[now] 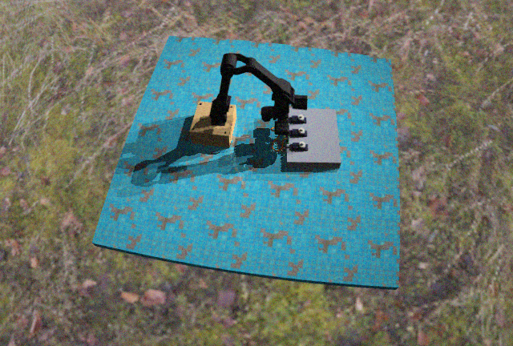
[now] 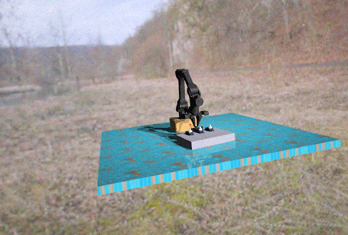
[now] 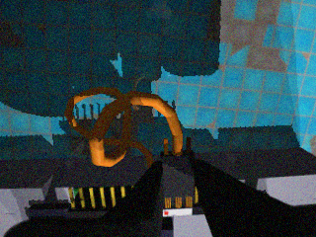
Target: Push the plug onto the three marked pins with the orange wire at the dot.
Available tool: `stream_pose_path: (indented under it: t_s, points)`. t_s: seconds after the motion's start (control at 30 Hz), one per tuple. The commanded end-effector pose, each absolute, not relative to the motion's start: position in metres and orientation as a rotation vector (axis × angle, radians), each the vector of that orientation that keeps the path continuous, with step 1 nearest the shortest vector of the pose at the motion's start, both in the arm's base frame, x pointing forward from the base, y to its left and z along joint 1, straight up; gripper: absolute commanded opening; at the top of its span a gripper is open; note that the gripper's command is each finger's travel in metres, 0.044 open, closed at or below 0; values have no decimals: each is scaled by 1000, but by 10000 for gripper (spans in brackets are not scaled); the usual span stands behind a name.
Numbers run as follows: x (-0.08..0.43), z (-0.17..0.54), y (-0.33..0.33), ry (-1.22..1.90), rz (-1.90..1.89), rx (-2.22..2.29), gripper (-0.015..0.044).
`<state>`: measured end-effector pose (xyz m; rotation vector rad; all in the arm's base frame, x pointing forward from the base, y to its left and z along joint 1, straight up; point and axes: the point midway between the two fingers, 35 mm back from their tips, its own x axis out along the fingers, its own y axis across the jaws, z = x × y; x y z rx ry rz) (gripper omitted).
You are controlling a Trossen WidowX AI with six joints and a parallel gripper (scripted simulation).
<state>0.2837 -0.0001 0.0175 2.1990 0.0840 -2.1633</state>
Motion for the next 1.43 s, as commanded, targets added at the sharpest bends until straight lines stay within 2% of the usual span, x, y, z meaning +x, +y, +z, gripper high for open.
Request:
stream_pose_path:
  t_s: [0.0, 0.17, 0.4, 1.4]
  points:
    - [285, 16, -1, 81, -2154, 2211, 131]
    - [286, 23, -1, 81, -2153, 2211, 262]
    - [284, 76, -1, 81, -2153, 2212, 440]
    - [284, 76, -1, 81, -2153, 2212, 440]
